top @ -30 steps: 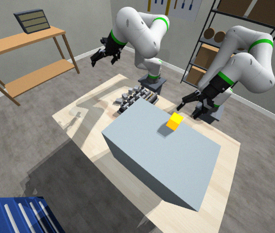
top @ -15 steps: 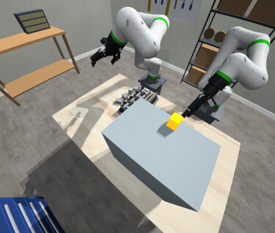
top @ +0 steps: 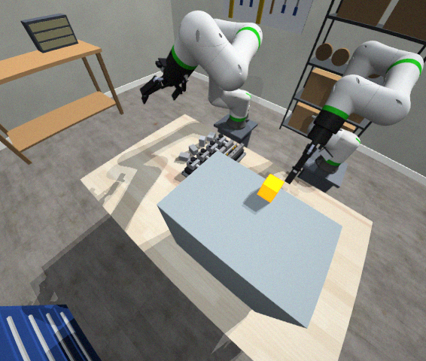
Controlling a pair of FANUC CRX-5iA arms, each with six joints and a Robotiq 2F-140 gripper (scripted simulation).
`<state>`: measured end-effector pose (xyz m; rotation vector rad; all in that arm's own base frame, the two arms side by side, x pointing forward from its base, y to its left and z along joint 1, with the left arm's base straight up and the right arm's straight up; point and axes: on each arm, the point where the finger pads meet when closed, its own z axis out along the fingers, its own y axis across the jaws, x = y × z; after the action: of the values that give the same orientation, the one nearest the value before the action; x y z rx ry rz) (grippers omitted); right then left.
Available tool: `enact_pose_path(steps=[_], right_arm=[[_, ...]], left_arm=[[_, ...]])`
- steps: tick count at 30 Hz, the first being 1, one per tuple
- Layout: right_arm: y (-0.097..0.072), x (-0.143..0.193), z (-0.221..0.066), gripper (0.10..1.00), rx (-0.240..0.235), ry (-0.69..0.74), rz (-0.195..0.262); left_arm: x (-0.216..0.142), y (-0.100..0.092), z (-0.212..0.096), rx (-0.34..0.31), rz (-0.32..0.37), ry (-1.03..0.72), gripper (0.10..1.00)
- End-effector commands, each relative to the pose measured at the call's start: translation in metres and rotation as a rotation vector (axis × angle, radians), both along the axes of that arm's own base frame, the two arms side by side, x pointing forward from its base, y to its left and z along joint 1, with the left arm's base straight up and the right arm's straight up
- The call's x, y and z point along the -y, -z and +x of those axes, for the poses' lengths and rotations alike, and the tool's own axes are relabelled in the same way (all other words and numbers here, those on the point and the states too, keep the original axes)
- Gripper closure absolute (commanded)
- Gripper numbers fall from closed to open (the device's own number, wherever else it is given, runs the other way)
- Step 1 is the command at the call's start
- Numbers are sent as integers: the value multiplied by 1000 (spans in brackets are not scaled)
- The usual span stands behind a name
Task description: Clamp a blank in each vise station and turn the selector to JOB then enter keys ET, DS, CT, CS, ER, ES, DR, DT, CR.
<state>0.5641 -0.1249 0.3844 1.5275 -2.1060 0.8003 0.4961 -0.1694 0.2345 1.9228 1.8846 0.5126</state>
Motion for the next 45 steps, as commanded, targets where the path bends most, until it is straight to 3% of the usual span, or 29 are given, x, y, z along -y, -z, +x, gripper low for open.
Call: enact_pose_path(steps=[1,5,7,23,45], right_arm=[[-1,0,0,98,2,0,0],[-1,0,0,98,2,0,0],[-1,0,0,98,2,0,0],[-1,0,0,98,2,0,0],[-1,0,0,98,2,0,0]], left_arm=[[2,5,2,-11,16,-14,999],[2,48,28,-11,16,-14,999],[2,59,35,-11,16,-14,999],[2,79,46,-11,16,-14,999],[2,81,48,-11,16,-14,999]])
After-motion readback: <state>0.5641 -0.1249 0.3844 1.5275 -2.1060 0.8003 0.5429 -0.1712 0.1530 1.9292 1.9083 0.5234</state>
